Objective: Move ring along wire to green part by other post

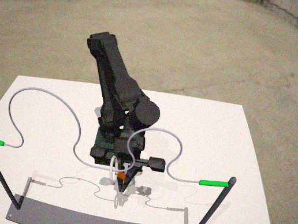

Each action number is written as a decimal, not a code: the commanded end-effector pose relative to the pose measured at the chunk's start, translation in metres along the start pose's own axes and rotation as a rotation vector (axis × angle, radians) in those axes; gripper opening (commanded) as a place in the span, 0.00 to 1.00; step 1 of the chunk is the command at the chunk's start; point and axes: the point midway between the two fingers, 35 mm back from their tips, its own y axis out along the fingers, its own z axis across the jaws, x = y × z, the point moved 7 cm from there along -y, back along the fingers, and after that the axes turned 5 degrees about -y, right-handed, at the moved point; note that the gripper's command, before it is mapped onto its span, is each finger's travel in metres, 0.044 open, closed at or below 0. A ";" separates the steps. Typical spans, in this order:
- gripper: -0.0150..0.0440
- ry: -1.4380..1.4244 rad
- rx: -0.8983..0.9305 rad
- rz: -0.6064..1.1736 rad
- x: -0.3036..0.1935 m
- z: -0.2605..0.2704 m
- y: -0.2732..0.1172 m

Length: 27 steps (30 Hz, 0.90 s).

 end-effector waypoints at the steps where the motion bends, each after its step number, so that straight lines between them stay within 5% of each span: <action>1: 0.00 0.056 0.031 0.004 0.003 0.009 -0.001; 27: 0.00 0.572 0.329 0.041 0.034 0.069 -0.023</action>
